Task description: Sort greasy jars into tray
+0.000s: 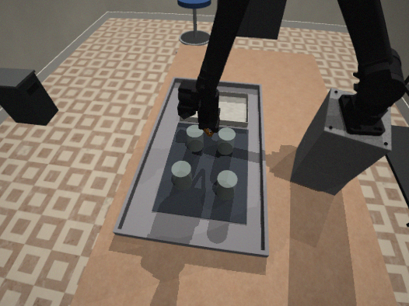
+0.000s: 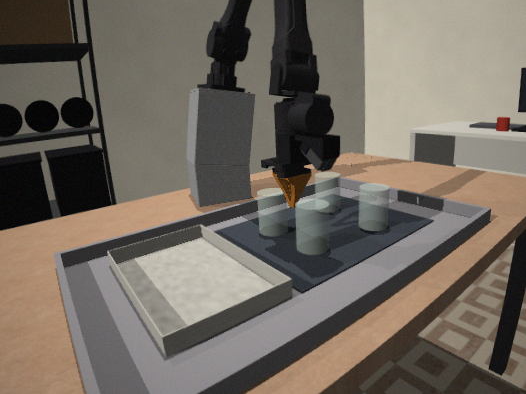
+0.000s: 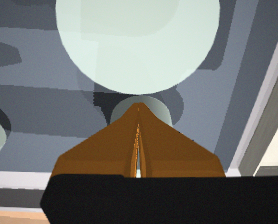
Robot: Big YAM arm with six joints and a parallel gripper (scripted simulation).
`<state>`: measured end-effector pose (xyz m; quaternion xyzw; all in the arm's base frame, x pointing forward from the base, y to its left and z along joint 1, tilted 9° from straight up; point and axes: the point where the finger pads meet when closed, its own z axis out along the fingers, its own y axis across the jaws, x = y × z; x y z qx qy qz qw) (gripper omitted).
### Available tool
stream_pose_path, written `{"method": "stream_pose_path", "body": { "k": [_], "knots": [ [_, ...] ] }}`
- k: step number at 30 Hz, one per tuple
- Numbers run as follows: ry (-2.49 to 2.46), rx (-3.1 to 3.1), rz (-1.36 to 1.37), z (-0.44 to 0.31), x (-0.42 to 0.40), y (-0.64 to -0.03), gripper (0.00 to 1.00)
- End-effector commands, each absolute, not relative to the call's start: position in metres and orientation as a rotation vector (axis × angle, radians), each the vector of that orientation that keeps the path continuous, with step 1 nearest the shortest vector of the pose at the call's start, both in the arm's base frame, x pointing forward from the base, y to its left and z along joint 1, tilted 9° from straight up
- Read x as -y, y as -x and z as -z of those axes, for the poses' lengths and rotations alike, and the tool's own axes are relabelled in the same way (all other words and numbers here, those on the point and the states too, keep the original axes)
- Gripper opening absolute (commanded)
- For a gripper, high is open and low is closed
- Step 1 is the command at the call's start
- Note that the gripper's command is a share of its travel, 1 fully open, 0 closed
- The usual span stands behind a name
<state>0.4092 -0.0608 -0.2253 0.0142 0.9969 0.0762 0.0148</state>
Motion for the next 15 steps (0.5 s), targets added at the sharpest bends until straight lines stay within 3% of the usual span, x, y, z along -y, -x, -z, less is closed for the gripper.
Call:
{"method": "stream_pose_path", "body": {
  "k": [1, 15],
  "knots": [
    [-0.038, -3.088, -0.235, 0.222, 0.0587, -0.4214, 0.0],
    [-0.038, -3.088, -0.235, 0.2219, 0.0588, -0.4233, 0.0]
  ]
}}
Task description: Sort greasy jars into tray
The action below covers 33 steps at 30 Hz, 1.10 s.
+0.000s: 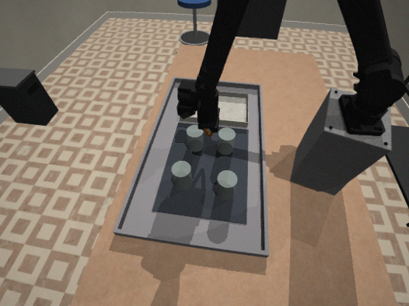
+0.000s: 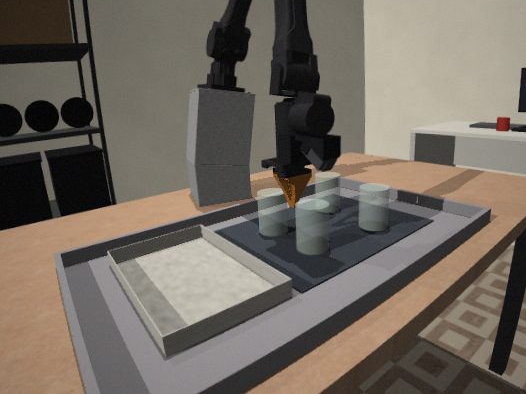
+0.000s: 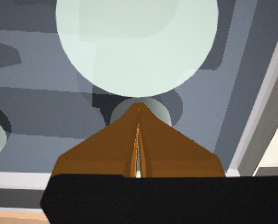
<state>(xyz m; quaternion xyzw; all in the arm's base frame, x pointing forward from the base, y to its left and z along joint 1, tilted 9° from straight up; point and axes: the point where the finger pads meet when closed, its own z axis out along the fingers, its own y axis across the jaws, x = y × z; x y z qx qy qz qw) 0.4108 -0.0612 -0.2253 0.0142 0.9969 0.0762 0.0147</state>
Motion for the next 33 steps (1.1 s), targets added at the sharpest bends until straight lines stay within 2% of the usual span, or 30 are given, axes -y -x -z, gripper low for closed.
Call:
{"method": "stream_pose_path", "body": {
  "k": [1, 33],
  "knots": [
    [-0.038, -3.088, -0.235, 0.2219, 0.0588, -0.4233, 0.0],
    [-0.038, -3.088, -0.235, 0.2218, 0.0589, -0.4271, 0.0]
  ]
}}
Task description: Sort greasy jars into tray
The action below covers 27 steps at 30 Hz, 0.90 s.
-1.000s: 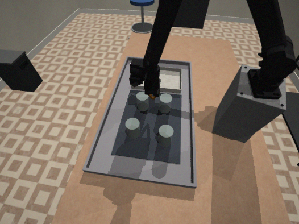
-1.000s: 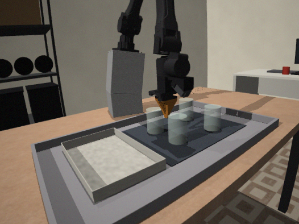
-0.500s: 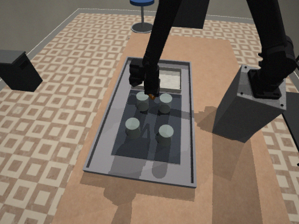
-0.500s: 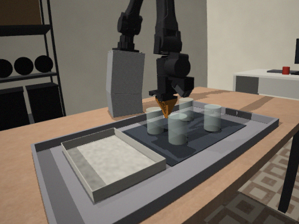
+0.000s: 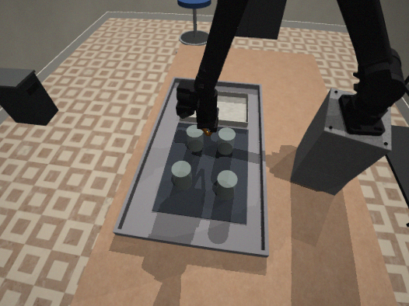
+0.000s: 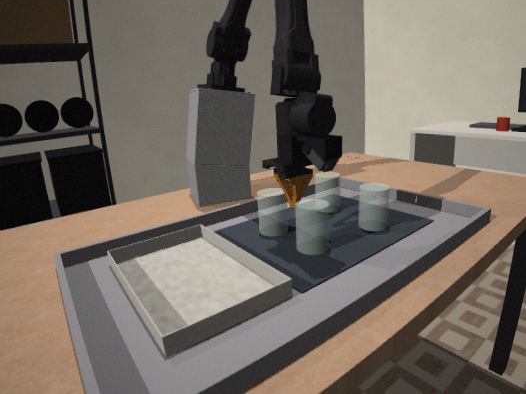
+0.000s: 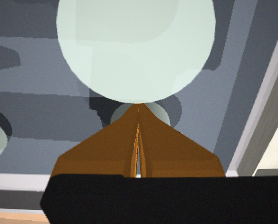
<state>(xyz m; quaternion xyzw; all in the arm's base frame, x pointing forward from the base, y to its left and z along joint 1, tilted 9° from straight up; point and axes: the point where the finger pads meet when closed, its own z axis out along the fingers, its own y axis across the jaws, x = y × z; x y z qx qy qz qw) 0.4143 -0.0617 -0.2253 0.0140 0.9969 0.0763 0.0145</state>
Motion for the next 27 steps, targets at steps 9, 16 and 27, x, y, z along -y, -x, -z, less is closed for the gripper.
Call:
{"method": "stream_pose_path", "body": {
  "k": [9, 16, 27],
  "knots": [
    [-0.038, -3.088, -0.235, 0.2217, 0.0589, -0.4281, 0.0],
    [-0.038, -3.088, -0.235, 0.2217, 0.0589, -0.429, 0.0],
    [-0.038, -3.088, -0.235, 0.2216, 0.059, -0.4302, 0.0]
  ]
}}
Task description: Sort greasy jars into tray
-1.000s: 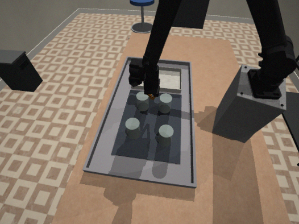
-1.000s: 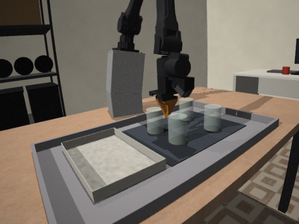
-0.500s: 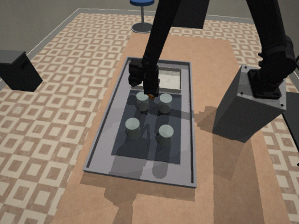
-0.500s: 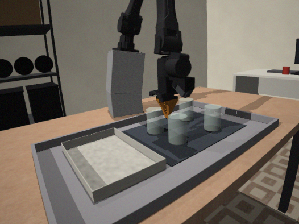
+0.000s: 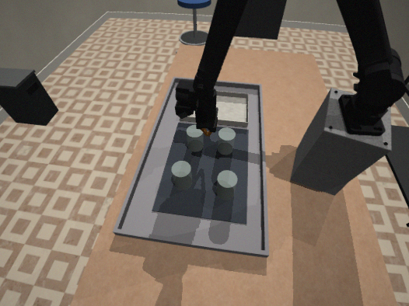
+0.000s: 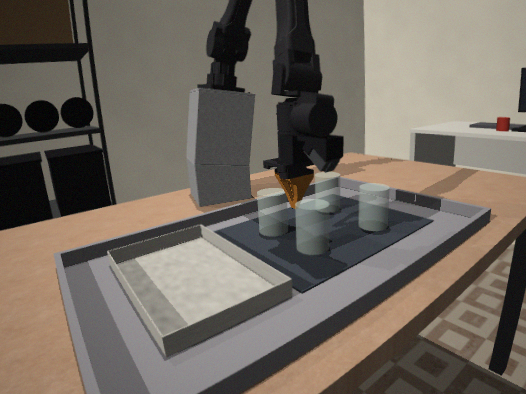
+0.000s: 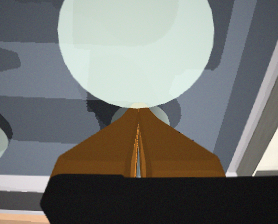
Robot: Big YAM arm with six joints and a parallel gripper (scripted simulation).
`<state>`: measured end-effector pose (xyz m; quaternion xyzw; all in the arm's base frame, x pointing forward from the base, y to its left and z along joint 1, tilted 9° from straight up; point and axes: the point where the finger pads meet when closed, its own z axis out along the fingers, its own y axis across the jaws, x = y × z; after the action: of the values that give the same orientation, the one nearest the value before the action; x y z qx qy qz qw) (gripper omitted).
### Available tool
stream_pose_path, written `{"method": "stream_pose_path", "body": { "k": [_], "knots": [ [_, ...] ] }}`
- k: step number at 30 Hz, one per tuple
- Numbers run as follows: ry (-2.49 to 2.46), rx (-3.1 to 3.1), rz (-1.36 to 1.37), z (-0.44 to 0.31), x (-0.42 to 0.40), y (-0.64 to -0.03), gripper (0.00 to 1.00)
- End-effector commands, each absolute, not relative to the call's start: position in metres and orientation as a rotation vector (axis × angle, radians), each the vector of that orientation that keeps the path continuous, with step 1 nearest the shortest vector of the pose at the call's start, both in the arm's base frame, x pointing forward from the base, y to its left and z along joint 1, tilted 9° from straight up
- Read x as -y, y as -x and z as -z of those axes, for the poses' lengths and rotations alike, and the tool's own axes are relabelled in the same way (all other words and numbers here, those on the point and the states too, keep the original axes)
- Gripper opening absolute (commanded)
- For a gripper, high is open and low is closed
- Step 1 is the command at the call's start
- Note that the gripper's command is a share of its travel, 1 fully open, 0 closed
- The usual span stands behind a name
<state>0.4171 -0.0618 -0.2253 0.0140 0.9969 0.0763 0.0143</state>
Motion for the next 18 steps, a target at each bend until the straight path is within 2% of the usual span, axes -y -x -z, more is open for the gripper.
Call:
{"method": "stream_pose_path", "body": {
  "k": [1, 18],
  "knots": [
    [-0.038, -3.088, -0.235, 0.2216, 0.059, -0.4303, 0.0],
    [-0.038, -3.088, -0.235, 0.2215, 0.059, -0.4323, 0.0]
  ]
}}
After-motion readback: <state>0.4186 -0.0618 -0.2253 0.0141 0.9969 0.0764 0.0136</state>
